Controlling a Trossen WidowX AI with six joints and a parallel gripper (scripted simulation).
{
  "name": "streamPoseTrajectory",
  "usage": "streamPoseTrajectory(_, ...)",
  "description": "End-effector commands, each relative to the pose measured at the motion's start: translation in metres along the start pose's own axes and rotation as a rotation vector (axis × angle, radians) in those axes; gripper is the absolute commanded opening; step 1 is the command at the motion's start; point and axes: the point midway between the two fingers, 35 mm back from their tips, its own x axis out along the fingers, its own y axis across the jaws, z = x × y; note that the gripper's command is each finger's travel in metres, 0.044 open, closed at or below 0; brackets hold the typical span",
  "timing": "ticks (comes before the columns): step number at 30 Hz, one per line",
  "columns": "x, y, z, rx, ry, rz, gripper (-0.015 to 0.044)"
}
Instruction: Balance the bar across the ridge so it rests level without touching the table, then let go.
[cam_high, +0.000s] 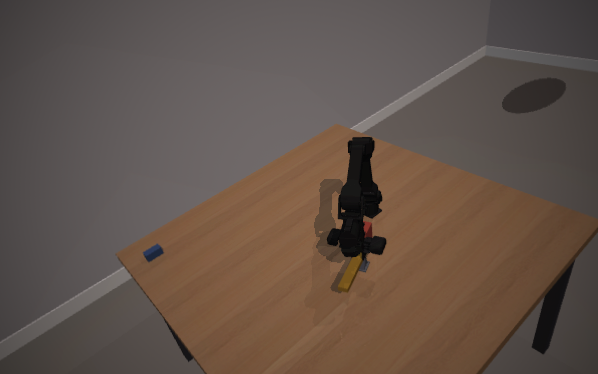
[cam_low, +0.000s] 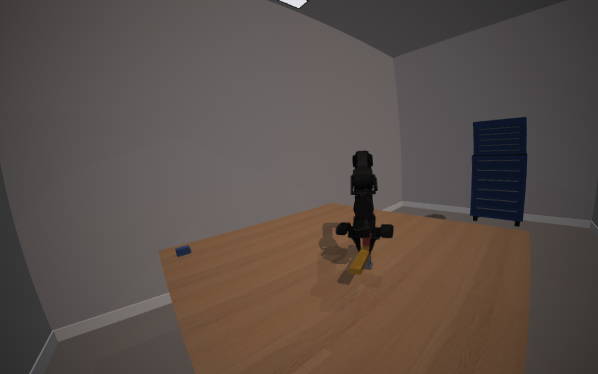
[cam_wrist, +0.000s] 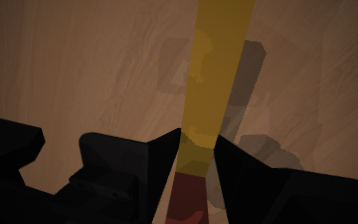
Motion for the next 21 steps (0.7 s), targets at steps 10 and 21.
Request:
streamPoseTrajectory(10, 0.0015, -0.0002, 0.0001, 0.000, -0.001, -0.001, 0.0000)
streamPoseTrajectory(21, 0.0024, -0.0003, 0.0000, 0.000, -0.001, -0.001, 0.0000)
